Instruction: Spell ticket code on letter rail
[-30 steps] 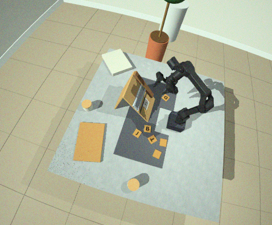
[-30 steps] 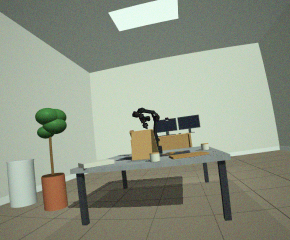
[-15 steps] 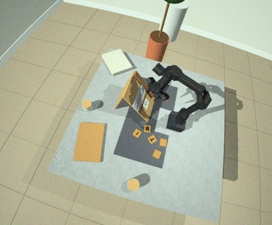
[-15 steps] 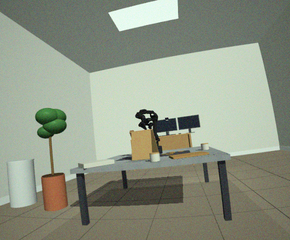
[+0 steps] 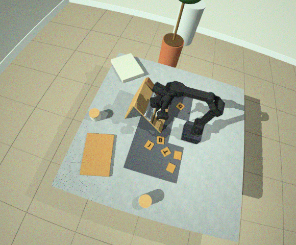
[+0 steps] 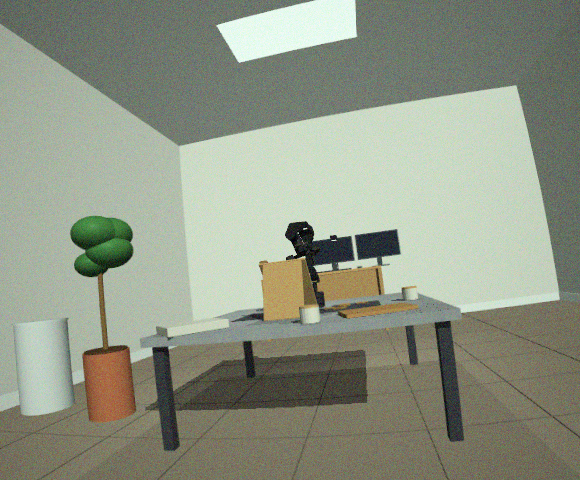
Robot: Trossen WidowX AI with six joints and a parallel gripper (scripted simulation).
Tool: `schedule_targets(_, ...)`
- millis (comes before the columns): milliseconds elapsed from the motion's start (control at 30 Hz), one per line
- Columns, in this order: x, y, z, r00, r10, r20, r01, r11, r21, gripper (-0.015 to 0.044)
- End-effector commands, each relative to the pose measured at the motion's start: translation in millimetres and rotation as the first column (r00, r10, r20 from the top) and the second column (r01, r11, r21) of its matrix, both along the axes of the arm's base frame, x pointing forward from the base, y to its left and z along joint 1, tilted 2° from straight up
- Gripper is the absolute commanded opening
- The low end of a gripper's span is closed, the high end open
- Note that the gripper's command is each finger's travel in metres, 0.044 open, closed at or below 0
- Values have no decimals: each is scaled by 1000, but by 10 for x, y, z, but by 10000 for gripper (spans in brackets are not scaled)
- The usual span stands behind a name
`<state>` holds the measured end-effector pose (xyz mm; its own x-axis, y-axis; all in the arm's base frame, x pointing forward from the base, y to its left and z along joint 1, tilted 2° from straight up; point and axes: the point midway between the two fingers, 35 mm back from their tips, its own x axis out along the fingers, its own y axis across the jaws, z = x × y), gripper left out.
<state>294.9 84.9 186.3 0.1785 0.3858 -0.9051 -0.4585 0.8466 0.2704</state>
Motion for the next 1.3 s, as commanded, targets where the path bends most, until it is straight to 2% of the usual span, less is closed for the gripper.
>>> schedule_targets(0, 1, 509, -458, 860, -450, -241, 442, 893, -89, 340)
schedule_targets(200, -47, 780, -654, 676, -672, -302, 658, 735, -161, 340)
schedule_targets(333, -108, 1002, -771, 673, -662, -330, 644, 744, -177, 340)
schedule_targets(533, -124, 1142, -968, 430, -833, -348, 811, 526, -257, 340)
schedule_targets(733, -178, 1337, -1288, -24, -950, -312, 931, 92, -353, 340)
schedule_targets(933, -272, 1517, -1616, -473, -846, -246, 850, -364, -382, 340)
schedule_targets(1000, -284, 1536, -1652, -518, -821, -240, 828, -411, -381, 340)
schedule_targets(1267, -299, 1531, -1653, -518, -821, -240, 828, -411, -381, 340)
